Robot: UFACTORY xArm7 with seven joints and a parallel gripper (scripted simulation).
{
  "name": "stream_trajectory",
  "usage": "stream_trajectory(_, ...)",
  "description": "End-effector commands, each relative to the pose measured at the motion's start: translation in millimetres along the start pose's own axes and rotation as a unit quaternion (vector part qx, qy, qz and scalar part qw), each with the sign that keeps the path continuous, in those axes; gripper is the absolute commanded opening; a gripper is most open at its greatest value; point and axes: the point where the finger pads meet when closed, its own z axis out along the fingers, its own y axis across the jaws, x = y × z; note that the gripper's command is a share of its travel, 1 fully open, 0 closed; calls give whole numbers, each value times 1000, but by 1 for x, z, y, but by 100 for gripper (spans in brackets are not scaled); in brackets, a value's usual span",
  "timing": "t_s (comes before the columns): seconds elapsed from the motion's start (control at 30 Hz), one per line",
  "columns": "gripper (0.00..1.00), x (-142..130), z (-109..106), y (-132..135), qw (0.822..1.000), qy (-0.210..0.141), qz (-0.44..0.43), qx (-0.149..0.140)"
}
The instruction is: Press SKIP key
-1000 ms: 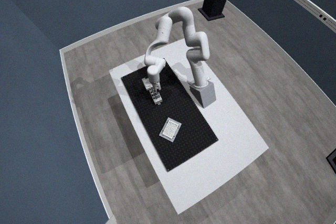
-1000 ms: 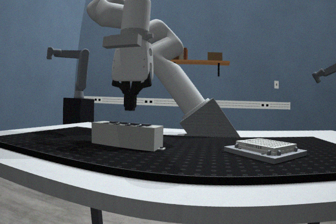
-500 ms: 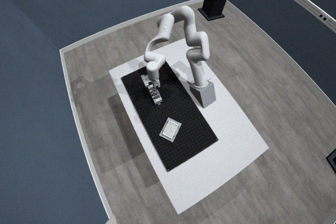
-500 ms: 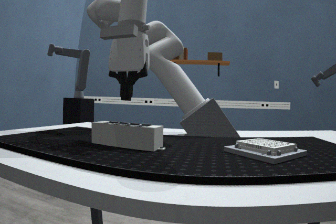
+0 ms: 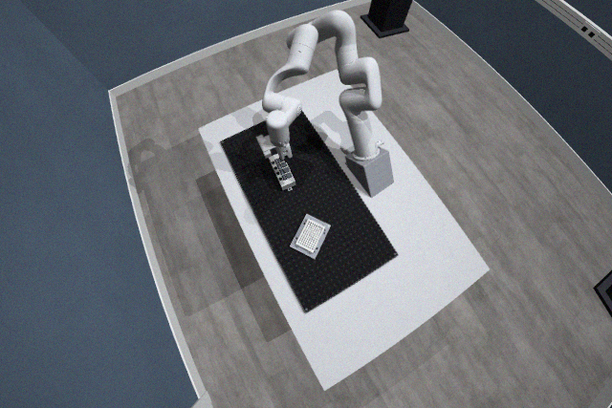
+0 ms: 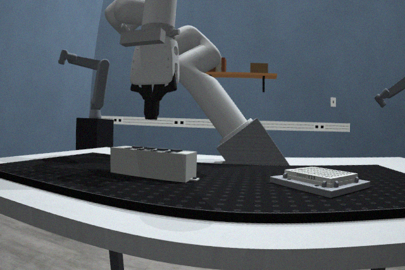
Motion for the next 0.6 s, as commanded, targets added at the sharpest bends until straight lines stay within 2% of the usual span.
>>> stream_trajectory(0.0,0,1,5,0,1000,2,0,0)
stream_trajectory(0.57,0,1,30,0,1000,2,0,0)
